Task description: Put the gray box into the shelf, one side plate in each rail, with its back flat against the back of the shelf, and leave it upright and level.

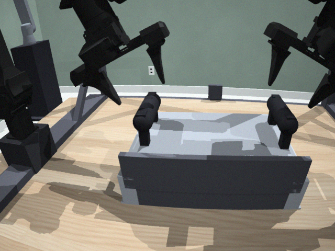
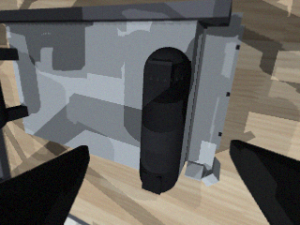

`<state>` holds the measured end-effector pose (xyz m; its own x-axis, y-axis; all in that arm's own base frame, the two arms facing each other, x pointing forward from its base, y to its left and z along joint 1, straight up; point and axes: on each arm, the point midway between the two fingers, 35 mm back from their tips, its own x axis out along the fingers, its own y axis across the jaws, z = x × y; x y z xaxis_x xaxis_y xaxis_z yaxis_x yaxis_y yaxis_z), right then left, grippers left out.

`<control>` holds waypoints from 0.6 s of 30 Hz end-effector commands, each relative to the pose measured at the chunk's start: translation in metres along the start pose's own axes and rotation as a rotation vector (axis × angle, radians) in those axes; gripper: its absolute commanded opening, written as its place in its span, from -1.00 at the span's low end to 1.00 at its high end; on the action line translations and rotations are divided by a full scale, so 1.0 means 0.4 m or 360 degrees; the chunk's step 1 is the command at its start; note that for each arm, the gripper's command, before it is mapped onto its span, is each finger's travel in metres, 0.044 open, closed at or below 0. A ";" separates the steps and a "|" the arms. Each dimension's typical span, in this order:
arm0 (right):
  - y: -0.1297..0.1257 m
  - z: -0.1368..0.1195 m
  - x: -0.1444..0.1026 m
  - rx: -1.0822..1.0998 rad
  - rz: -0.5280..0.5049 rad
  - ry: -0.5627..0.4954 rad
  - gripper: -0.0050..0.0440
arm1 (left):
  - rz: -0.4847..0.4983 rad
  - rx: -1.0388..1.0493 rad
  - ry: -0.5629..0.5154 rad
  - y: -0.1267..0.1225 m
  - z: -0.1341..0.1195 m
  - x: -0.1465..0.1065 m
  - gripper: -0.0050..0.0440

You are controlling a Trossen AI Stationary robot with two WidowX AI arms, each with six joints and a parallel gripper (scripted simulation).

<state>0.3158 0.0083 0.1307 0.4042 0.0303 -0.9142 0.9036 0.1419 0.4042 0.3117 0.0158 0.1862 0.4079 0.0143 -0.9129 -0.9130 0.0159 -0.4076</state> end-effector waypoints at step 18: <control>0.036 -0.118 -0.080 -0.1823 0.0052 0.0103 1.00 | -0.0047 0.1752 0.0110 -0.025 -0.137 -0.073 1.00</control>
<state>0.3052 0.0501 0.1504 0.3685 0.0864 -0.9256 0.3406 0.9139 0.2210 0.3051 -0.0329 0.2049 0.3837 -0.0504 -0.9221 -0.4896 0.8355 -0.2494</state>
